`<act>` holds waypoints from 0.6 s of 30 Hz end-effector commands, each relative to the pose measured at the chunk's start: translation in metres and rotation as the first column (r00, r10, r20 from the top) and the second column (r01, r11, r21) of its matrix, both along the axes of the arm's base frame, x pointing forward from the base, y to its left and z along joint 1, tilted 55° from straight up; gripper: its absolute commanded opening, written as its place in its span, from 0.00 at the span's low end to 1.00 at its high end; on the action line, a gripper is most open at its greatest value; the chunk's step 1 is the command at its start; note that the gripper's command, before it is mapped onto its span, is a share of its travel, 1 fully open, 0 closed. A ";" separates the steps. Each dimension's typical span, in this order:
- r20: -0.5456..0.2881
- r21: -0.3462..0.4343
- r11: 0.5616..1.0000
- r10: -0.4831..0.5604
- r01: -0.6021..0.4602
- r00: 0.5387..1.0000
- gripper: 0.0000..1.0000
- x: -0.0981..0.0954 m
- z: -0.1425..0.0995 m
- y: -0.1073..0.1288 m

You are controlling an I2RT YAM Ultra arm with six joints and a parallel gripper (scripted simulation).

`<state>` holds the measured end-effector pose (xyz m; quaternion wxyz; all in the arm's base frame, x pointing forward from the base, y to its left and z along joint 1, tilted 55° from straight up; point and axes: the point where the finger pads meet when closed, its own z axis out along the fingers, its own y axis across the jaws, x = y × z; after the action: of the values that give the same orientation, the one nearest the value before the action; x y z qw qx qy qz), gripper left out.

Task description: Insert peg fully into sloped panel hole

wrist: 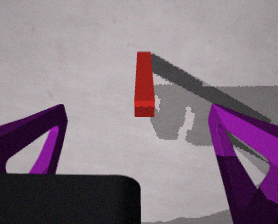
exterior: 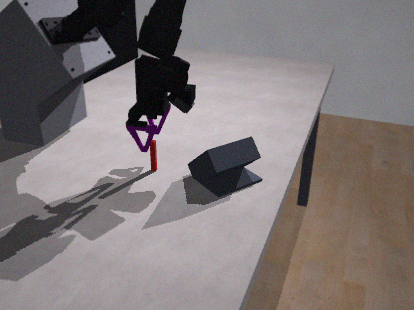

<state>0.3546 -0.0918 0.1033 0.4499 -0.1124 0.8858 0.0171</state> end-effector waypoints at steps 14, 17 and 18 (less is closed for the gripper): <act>0.014 -0.007 1.000 -0.004 0.004 1.000 0.32 0.009 0.005 -0.003; 0.014 -0.007 1.000 -0.004 0.004 1.000 0.21 0.009 0.005 -0.003; 0.014 -0.007 1.000 -0.004 0.004 1.000 0.09 0.009 0.005 -0.003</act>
<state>0.3642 -0.0936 0.1060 0.4539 -0.1129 0.8838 0.0137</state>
